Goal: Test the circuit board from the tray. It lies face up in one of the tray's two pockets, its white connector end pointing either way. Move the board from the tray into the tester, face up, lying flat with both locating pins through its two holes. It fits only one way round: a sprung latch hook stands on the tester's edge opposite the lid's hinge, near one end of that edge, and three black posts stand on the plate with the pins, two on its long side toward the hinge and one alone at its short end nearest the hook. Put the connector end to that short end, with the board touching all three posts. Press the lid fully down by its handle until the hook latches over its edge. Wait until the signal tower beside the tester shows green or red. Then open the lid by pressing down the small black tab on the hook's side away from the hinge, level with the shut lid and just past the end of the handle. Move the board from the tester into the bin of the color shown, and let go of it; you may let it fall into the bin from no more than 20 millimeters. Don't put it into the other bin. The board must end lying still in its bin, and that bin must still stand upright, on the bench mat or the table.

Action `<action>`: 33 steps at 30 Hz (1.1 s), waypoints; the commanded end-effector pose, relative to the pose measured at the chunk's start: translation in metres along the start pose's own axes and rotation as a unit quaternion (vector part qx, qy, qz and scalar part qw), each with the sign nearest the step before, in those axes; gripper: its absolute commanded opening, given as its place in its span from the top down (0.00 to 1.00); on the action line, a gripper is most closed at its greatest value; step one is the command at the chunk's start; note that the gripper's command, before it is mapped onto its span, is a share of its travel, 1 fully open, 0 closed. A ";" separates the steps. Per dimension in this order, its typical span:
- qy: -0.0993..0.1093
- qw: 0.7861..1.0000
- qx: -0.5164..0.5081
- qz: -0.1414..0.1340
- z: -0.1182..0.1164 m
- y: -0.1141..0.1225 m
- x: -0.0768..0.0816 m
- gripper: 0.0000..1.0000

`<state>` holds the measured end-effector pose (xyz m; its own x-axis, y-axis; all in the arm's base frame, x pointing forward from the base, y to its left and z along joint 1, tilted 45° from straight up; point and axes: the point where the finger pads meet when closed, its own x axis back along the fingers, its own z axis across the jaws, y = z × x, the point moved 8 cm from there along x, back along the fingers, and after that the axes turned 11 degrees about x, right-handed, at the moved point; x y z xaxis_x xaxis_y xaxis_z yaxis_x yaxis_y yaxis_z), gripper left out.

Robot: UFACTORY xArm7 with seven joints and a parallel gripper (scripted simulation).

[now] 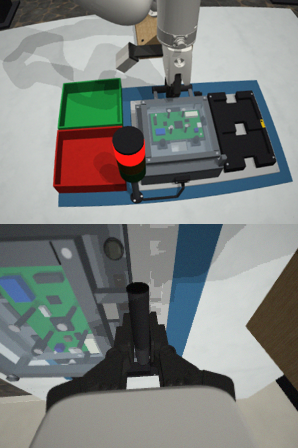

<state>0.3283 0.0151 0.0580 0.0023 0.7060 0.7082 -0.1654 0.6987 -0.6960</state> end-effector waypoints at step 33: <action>-0.002 1.000 0.000 0.000 -0.002 0.000 0.009 1.00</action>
<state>0.3287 0.0200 0.0629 0.0033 0.7062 0.7080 -0.1653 0.6986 -0.6962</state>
